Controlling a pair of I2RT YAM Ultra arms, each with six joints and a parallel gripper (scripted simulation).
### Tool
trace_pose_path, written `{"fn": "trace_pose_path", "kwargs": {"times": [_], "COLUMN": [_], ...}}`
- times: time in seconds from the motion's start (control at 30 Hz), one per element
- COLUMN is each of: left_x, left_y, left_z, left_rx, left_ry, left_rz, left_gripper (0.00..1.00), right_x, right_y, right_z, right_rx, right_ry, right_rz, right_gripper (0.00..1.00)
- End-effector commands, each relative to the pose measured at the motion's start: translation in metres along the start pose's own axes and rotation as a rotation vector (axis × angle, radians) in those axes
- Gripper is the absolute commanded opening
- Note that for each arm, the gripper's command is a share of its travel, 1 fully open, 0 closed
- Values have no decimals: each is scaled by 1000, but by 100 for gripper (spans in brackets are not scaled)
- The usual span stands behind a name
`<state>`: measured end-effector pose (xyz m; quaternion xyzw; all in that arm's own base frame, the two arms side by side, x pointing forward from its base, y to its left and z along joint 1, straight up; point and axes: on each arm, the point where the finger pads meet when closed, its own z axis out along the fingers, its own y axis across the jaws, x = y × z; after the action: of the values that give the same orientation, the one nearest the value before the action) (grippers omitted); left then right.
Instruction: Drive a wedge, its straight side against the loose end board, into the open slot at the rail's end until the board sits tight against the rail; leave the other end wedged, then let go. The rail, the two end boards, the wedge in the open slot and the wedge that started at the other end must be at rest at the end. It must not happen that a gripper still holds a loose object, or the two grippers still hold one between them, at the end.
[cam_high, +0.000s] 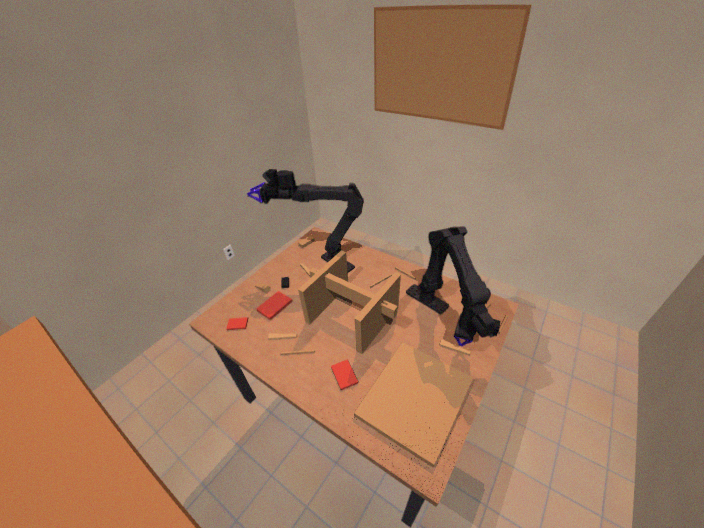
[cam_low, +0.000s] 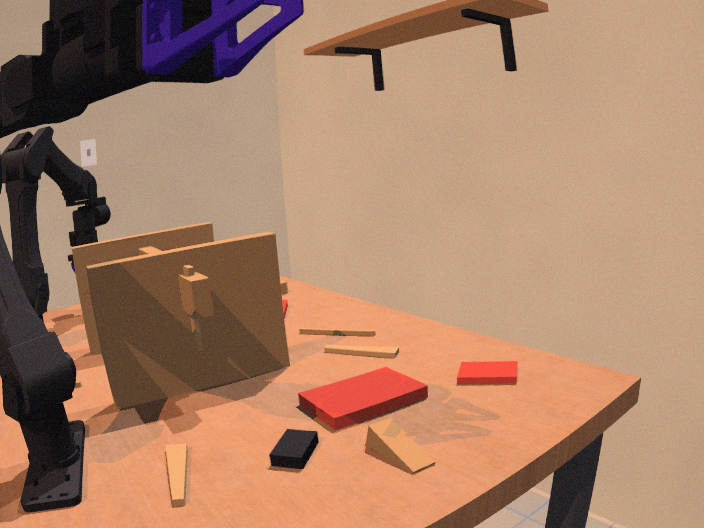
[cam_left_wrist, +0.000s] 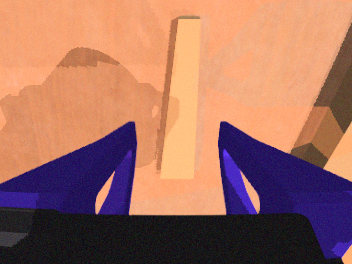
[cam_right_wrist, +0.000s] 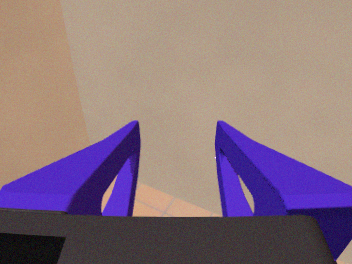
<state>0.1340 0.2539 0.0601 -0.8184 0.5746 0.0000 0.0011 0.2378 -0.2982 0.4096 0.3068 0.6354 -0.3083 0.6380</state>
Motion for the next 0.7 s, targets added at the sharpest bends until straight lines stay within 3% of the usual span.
{"fn": "trace_pose_path", "kwargs": {"times": [0.0,0.03,0.07,0.57,0.67], "left_x": [-1,-1,5,0,2], "left_y": [-2,1,5,0,3], "left_z": [-3,-3,18,27,41], "left_rx": [3,-4,-34,-12,-22], "left_ry": [-17,-10,16,-3,6], "left_rz": [4,0,2,2,-5], "left_gripper": [43,43,43,43,43], "right_x": [-38,-38,-38,-38,-38], "right_y": [0,0,0,0,0], "right_z": [-11,-11,-11,-11,-11], "right_rx": [2,2,2,2,2], "right_ry": [-95,-95,-95,-95,-95], "right_rz": [4,4,4,4,4], "right_gripper": [39,39,39,39,39]}}
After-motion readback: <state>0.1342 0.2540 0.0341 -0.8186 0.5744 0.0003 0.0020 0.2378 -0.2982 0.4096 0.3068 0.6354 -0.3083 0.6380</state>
